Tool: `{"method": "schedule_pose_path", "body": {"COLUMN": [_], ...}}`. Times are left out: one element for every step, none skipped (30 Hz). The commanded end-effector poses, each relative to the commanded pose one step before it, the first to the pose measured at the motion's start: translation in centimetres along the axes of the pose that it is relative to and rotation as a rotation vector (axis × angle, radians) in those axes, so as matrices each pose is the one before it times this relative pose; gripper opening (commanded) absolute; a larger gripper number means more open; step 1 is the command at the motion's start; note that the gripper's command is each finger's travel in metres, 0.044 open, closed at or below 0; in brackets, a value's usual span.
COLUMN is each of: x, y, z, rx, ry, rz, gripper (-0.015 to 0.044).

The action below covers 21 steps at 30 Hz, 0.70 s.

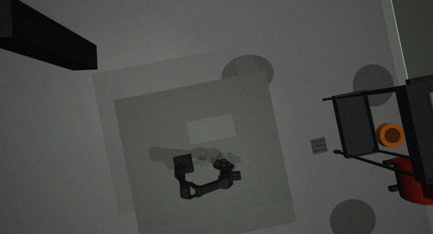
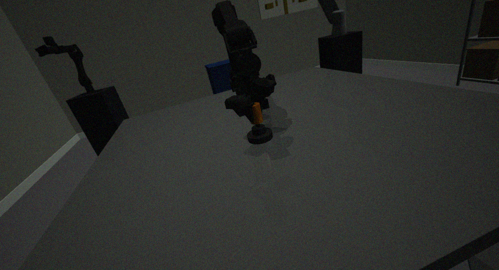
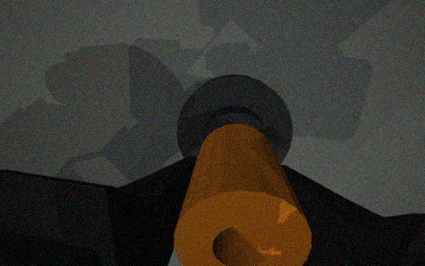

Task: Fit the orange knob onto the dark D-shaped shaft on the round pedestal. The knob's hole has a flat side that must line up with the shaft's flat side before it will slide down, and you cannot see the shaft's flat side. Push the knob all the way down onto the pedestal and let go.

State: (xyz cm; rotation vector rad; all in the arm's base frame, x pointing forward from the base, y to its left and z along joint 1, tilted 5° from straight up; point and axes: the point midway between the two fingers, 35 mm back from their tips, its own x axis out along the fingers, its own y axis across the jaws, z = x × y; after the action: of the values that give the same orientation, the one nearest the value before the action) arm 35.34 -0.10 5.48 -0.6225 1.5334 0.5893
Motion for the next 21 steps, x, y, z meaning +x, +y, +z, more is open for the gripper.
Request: {"method": "schedule_pose_path", "body": {"x": [-0.059,-0.127,-0.120,-0.061,-0.059,-0.029,-0.010,-0.012,-0.014,-0.014,-0.011,0.001,0.026,0.053,0.054,0.061,0.065,0.043,0.018,-0.007,-0.028], "y": [0.160,0.060,0.051,-0.009,-0.012,0.029,0.006,0.003,0.000,-0.003,-0.006,-0.014,-0.030,-0.045,-0.040,-0.043,-0.042,-0.038,-0.033,-0.032,-0.041], "z": [-0.203,-0.056,-0.048,0.008,0.012,-0.028,-0.006,-0.003,0.001,0.002,0.004,0.009,0.018,0.025,0.022,0.024,0.024,0.022,0.019,0.018,0.021], "rx": [-0.0039,0.0000,0.0000,0.0000,0.0000,0.0000,-0.0087,-0.0167,-0.0283,-0.0323,-0.0387,-0.0436,-0.0307,-0.0104,0.0000,0.0000,0.0000,0.0000,0.0000,0.0000,0.0000], "ry": [0.00561,0.00004,0.00003,-0.00001,-0.00001,0.00002,0.00001,0.00000,0.00000,0.00000,0.00000,0.00000,-0.00001,-0.00002,-0.00001,-0.00002,-0.00002,-0.00001,-0.00001,-0.00001,-0.00002], "rz": [0.00111,0.00005,0.00004,-0.00001,-0.00001,0.00002,0.00001,0.00000,0.00000,0.00000,0.00000,0.00000,-0.00002,-0.00003,-0.00003,-0.00003,-0.00003,-0.00003,-0.00002,-0.00002,-0.00003], "gripper": [0.0000,0.0000,0.0000,0.0000,0.0000,0.0000,0.0000,0.0000,0.0000,0.0000,0.0000,0.0000,0.0000,0.0000,0.0000,0.0000,0.0000,0.0000,0.0000,0.0000,0.0000]}}
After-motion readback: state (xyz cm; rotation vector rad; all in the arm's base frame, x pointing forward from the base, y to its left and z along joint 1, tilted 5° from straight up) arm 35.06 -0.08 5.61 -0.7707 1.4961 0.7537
